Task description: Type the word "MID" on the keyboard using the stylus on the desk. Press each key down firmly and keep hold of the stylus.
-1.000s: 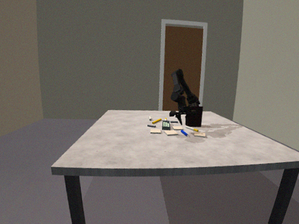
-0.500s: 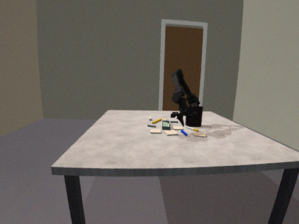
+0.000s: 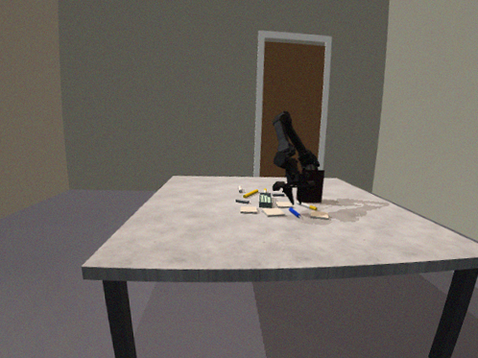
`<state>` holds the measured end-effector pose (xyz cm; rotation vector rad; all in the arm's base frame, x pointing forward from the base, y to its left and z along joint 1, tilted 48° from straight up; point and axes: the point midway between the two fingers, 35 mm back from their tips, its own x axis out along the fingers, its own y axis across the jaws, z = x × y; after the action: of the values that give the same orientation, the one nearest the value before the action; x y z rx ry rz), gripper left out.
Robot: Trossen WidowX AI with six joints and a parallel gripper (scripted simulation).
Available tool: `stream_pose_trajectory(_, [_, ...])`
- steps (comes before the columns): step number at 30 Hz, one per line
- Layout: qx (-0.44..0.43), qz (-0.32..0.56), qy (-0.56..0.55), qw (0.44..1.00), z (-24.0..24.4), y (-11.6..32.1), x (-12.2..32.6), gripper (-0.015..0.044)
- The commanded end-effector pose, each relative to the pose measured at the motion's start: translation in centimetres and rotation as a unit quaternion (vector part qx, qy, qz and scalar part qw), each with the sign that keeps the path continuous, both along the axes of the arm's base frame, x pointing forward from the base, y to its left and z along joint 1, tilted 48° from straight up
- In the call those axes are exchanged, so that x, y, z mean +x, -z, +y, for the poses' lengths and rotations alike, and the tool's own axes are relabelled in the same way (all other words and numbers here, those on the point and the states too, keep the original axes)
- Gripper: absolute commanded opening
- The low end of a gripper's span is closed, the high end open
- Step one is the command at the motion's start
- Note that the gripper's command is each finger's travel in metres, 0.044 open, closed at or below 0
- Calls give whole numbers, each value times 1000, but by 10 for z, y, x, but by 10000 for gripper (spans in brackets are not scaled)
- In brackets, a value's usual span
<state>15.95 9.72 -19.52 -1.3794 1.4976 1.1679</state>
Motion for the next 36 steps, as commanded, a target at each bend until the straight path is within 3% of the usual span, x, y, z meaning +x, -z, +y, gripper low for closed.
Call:
stream_pose_trajectory(1, [-2,0,-2,1000,-3,3,-1,150])
stream_pose_trajectory(36, [-3,0,-2,1000,-23,21,-3,150])
